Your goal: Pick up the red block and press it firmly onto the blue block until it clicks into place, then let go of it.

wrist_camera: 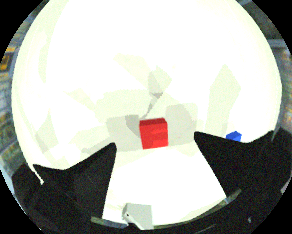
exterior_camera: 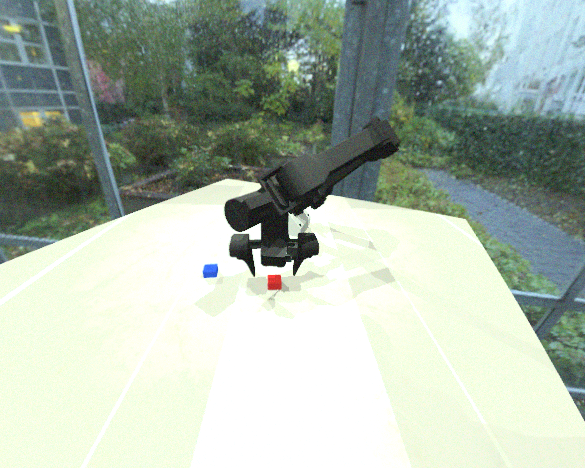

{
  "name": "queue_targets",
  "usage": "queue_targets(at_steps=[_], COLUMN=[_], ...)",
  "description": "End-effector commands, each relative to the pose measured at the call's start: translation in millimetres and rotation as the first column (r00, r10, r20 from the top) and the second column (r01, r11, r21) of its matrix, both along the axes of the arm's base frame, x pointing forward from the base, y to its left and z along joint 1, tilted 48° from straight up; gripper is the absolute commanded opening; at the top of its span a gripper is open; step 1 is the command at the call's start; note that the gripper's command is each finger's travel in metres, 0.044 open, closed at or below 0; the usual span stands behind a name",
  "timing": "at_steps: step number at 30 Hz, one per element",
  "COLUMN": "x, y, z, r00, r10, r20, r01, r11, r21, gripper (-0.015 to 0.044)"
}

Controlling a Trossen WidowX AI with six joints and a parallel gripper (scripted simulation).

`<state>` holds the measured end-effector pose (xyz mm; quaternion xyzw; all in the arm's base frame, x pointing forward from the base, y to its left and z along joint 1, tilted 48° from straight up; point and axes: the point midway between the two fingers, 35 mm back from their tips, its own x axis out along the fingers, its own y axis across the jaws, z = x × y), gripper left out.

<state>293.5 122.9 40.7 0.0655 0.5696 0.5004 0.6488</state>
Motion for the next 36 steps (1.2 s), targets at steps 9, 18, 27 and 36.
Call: queue_targets(at_steps=[9, 18, 27, 36], x=[-2.9, -4.0, -4.0, -3.0], y=[13.4, 17.3, 17.3, 15.3], z=[-12.1, -15.6, -15.6, -13.8], r00=[1.000, 1.000, 1.000, 1.000], r10=[-0.005, -0.005, -0.005, -0.005], r20=[-0.003, -0.003, -0.003, -0.003], r01=[0.005, 0.005, 0.005, 0.005], r11=[1.000, 1.000, 1.000, 1.000], r21=[0.007, 0.007, 0.007, 0.006], gripper=[0.0440, 0.0335, 0.0138, 0.0019])
